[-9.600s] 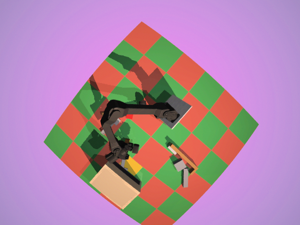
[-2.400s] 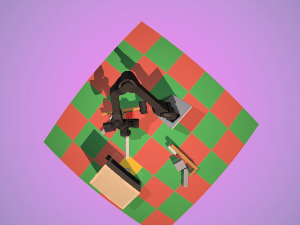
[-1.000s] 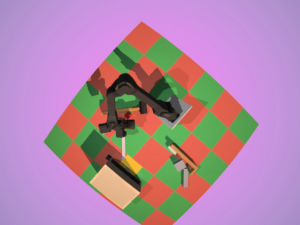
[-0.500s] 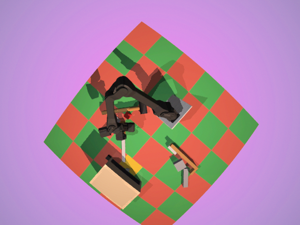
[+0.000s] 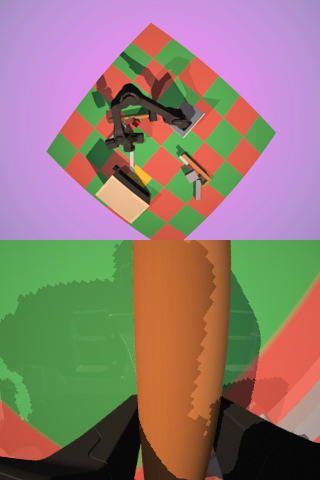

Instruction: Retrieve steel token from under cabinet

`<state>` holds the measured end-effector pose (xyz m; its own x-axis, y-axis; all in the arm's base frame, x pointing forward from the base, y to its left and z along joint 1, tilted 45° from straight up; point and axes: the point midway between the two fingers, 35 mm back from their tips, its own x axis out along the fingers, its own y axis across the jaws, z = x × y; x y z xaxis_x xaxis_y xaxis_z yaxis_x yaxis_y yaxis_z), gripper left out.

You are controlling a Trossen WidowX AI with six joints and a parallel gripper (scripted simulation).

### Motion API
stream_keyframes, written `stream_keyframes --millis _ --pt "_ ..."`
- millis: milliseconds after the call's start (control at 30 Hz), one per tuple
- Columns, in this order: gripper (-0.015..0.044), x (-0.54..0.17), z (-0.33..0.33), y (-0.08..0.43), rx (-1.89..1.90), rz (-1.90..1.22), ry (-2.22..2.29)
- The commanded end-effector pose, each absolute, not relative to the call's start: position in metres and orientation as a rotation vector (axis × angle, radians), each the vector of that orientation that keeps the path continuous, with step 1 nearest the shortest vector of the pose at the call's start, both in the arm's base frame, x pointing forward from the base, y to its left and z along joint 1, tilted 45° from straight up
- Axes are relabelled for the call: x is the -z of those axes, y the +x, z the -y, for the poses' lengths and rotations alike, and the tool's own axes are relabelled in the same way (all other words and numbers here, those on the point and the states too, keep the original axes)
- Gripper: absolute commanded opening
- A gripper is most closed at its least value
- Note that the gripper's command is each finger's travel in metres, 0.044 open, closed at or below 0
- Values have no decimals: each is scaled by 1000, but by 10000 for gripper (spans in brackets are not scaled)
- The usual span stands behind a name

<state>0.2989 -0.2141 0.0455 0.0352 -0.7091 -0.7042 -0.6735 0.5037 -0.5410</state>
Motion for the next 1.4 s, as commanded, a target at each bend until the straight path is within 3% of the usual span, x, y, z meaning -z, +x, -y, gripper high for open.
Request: stream_keyframes --millis 0,100,367,533,633,1133,1267,1367 --pt "0 -44 208 306 42 -1655 -1200" --pt "0 -41 206 309 41 -1655 -1201" --pt "200 -40 209 303 38 -1664 -1194" --pt "200 -40 209 303 38 -1664 -1194" --pt "270 -40 209 303 40 -1657 -1200" --pt "270 -39 211 303 39 -1656 -1203" --pt "165 -42 211 304 50 -1653 -1198" --pt "144 -42 211 304 50 -1653 -1198"
